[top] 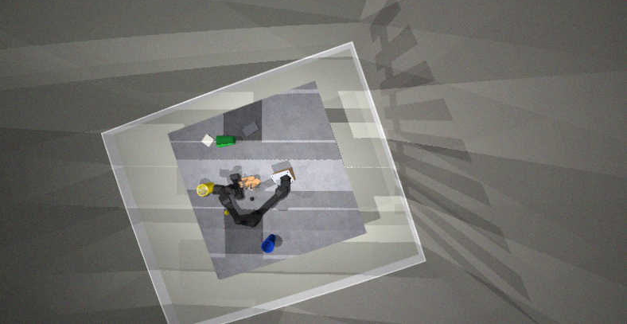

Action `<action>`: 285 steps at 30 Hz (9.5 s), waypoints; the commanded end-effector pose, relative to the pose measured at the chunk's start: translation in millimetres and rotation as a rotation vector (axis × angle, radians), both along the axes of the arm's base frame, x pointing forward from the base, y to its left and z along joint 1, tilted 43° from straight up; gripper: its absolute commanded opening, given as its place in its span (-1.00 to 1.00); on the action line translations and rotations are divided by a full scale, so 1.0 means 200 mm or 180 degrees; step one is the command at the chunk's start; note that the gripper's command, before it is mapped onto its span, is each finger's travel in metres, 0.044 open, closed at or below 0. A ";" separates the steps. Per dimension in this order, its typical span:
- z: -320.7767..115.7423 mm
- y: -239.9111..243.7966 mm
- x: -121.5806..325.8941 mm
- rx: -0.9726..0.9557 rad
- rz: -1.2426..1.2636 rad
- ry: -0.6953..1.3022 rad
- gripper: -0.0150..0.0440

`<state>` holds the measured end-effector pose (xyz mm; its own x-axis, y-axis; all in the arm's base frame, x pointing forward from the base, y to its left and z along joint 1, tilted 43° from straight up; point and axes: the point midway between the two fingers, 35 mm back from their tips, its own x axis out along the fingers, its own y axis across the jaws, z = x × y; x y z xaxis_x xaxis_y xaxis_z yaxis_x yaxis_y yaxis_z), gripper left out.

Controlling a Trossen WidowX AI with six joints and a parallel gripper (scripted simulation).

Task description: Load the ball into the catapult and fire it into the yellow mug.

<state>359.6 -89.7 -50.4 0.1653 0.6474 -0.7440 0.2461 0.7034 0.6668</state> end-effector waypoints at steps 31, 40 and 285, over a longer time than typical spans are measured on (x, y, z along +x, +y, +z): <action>0.30 -0.27 -0.07 -0.0009 -0.0010 0.0011 1.00; 0.33 -0.33 -0.07 -0.0017 -0.0070 -0.0013 1.00; 0.69 -0.86 0.65 -0.0933 -0.1204 -0.1551 -0.49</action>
